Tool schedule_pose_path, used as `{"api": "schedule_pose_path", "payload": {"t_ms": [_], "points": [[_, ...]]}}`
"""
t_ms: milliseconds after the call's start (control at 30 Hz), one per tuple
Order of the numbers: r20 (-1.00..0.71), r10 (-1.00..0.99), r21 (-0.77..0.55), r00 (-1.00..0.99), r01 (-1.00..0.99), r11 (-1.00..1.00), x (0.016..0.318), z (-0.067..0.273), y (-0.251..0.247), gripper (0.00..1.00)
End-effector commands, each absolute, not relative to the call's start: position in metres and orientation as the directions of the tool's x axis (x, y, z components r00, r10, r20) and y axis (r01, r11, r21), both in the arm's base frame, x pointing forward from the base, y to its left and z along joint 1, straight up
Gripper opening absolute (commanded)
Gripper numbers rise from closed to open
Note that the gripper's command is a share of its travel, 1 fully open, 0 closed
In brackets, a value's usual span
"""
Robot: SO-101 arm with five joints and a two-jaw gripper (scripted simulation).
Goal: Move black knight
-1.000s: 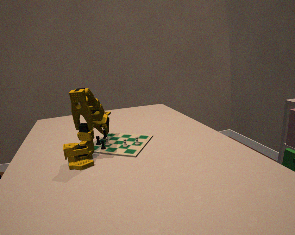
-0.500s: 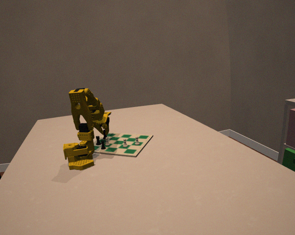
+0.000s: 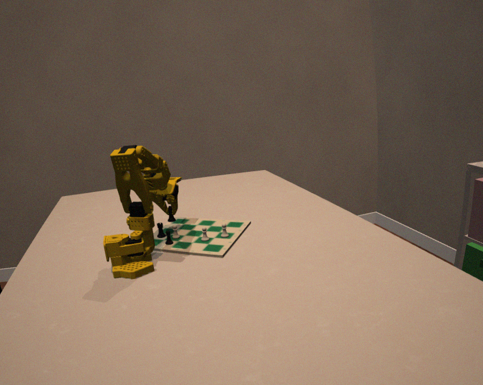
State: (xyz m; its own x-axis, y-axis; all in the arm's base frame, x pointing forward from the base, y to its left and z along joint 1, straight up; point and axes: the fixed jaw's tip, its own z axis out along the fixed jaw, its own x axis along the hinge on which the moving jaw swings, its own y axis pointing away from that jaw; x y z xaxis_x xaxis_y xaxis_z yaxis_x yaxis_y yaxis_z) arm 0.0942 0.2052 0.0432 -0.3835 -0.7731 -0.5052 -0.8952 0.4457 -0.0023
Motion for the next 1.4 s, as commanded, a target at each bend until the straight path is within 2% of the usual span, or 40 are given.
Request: {"api": "schedule_pose_path", "payload": {"t_ms": [0, 667, 1100, 1367], "points": [[-0.521, -0.766, -0.006, -0.377, -0.895, 0.445, 0.096, 0.053, 0.206, 0.0], [-0.521, -0.764, -0.006, -0.382, -0.893, 0.45, 0.096, 0.06, 0.204, 0.0], [-0.517, -0.694, -0.007, -0.5, -0.809, 0.588, 0.107, 0.059, 0.157, 0.0], [-0.517, -0.686, -0.007, -0.512, -0.799, 0.601, 0.108, 0.059, 0.153, 0.0]]}}
